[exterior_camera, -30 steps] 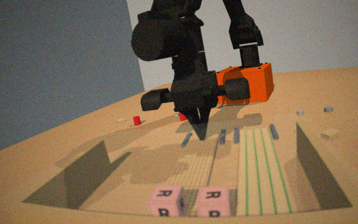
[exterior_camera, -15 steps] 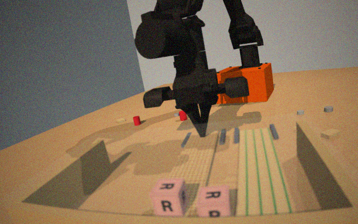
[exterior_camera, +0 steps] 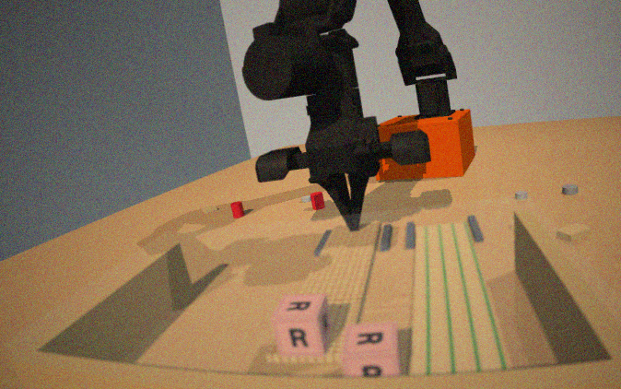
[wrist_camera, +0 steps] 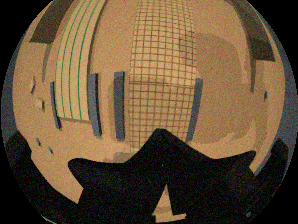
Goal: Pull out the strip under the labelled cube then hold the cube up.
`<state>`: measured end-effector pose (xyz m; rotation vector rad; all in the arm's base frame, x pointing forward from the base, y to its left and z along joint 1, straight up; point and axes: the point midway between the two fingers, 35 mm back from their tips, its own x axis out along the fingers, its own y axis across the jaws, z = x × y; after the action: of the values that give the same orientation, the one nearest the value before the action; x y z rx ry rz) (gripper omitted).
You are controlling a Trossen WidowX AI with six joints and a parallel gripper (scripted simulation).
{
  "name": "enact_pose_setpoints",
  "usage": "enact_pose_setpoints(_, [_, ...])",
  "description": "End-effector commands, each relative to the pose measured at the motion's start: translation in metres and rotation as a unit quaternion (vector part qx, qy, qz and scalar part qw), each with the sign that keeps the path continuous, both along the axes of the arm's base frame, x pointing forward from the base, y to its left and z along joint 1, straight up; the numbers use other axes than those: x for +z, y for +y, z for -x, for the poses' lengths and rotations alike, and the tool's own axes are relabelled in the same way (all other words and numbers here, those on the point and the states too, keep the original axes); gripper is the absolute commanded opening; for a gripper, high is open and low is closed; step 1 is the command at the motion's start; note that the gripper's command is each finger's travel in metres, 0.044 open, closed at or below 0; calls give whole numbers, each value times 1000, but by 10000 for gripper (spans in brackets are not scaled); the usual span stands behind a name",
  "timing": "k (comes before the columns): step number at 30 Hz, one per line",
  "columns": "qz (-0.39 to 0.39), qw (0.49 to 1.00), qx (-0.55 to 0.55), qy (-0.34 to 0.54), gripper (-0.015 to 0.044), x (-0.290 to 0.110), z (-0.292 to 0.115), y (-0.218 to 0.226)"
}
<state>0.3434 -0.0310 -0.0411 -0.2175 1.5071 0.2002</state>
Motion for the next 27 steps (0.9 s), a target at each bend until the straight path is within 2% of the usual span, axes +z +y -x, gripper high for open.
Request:
enact_pose_setpoints(1, [0, 1000, 1, 11, 0, -5, 13, -2])
enact_pose_setpoints(27, [0, 1000, 1, 13, 0, -8, 50, -13])
